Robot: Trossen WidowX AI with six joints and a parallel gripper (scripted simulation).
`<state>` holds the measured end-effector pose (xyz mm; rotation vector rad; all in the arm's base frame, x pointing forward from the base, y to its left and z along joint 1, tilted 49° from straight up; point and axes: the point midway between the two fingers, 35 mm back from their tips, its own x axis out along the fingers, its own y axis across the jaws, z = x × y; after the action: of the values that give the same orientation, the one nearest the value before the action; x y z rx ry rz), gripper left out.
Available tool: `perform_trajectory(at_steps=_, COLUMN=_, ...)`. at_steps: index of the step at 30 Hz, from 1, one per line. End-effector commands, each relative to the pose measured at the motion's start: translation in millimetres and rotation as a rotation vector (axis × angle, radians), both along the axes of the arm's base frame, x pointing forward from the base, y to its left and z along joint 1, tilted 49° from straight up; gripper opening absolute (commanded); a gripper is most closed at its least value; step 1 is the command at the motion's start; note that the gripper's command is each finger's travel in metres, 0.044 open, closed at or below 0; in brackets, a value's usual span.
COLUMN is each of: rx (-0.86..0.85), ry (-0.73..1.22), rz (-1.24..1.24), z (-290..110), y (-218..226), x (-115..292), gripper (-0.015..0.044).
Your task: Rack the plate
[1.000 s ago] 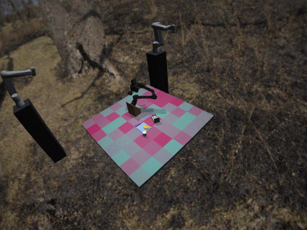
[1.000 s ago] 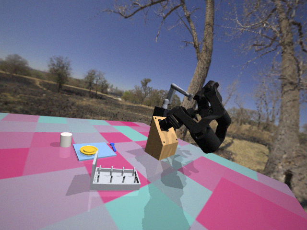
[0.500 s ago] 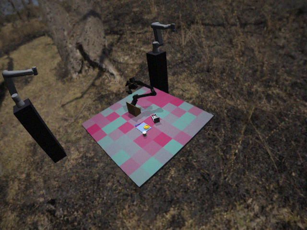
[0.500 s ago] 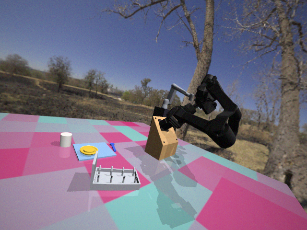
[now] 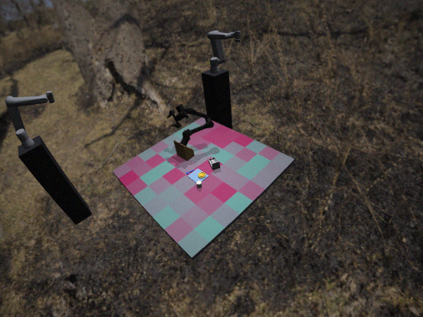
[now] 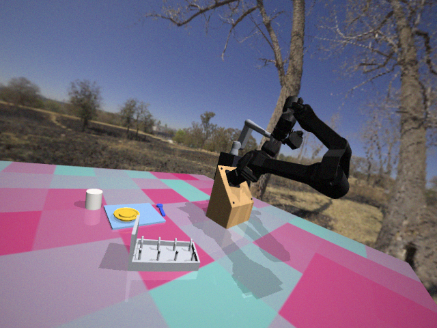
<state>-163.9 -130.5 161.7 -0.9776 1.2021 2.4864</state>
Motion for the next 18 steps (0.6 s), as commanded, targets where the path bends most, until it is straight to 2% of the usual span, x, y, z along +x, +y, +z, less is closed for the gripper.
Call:
perform_trajectory(at_steps=1, rx=0.079, ry=-0.043, rz=0.13, z=-2.9, y=-17.4, x=9.2, gripper=0.04)
perform_trajectory(at_steps=18, rx=0.361, ry=-0.164, rz=0.623, z=-18.0, y=-74.0, x=56.7, gripper=0.04)
